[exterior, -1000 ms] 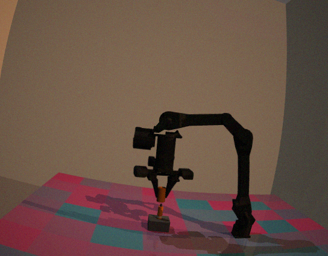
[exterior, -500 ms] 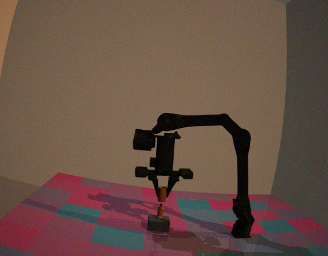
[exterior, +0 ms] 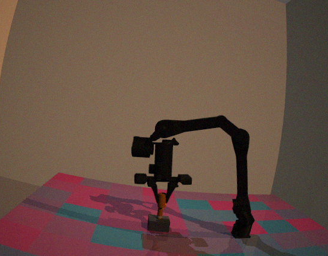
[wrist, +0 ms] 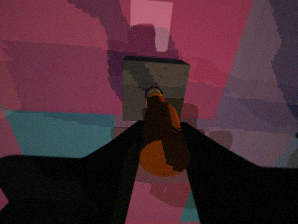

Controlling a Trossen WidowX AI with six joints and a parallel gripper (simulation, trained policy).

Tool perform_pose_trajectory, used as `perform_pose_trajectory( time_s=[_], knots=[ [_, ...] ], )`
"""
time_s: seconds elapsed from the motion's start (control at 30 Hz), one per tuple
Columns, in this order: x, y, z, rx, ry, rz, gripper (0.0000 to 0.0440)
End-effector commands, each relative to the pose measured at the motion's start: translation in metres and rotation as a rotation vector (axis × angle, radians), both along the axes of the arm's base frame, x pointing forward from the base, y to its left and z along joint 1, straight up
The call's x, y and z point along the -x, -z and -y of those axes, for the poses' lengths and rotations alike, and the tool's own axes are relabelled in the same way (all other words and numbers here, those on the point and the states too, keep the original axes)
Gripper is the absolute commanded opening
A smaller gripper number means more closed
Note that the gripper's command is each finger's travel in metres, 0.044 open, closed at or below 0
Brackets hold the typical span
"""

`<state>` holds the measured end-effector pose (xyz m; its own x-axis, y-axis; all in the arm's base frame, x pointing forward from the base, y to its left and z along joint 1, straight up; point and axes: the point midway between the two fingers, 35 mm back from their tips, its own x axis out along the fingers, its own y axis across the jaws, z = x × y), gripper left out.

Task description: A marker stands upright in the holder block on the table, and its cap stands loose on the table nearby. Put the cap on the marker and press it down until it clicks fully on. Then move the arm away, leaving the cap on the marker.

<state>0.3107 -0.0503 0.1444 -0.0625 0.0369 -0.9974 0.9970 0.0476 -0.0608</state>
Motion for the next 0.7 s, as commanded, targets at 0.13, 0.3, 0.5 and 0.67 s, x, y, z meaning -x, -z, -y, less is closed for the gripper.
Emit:
perform_pose_trajectory(
  time_s=[0.13,0.3,0.5,0.67],
  knots=[
    [0.002,0.026,-0.001,-0.022,-0.027,-0.036,0.0],
    [0.003,0.037,-0.001,-0.025,-0.045,-0.041,0.0001],
    [0.003,0.046,0.0,-0.021,-0.069,-0.041,0.0004],
    [0.006,0.053,0.001,-0.017,-0.085,-0.049,0.0034]
  ],
)
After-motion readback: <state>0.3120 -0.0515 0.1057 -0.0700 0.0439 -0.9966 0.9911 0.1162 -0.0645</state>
